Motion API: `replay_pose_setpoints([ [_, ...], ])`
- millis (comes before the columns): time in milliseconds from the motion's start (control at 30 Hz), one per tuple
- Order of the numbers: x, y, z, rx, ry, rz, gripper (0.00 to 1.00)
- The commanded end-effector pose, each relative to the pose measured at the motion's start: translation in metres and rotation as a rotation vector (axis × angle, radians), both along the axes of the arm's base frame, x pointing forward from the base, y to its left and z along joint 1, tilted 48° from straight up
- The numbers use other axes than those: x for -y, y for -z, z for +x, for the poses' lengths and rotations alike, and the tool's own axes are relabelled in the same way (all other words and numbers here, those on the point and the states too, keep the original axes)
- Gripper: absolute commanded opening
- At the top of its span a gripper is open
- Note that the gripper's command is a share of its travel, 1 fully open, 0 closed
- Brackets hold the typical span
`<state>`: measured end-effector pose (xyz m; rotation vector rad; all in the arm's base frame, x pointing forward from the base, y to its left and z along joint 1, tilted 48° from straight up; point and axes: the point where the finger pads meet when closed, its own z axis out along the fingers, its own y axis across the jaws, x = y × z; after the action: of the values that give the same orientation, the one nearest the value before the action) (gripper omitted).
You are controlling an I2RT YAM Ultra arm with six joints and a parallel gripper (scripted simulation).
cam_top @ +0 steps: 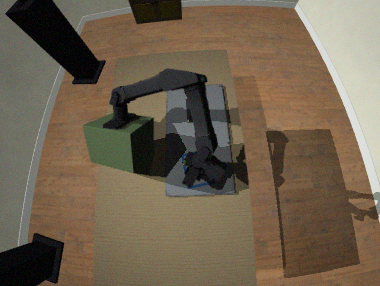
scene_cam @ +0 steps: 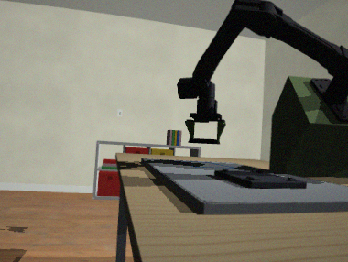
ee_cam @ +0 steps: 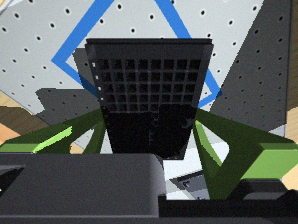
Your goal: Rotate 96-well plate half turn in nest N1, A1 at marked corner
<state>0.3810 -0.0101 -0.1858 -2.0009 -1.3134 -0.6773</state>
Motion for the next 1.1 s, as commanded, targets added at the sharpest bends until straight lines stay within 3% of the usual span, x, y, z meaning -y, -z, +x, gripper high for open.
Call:
replay_pose_setpoints([
  [0, 0.015, -0.004, 0.004, 0.013, 0.026, -0.016, 0.00],
  [833, 0.015, -0.004, 0.004, 0.013, 0.026, -0.016, 0.00],
  [1000, 0.004, -0.016, 0.002, 0.137, -0.085, -0.030, 0.00],
  [1067, 0.004, -0.016, 0.002, 0.137, -0.085, -0.030, 0.00],
])
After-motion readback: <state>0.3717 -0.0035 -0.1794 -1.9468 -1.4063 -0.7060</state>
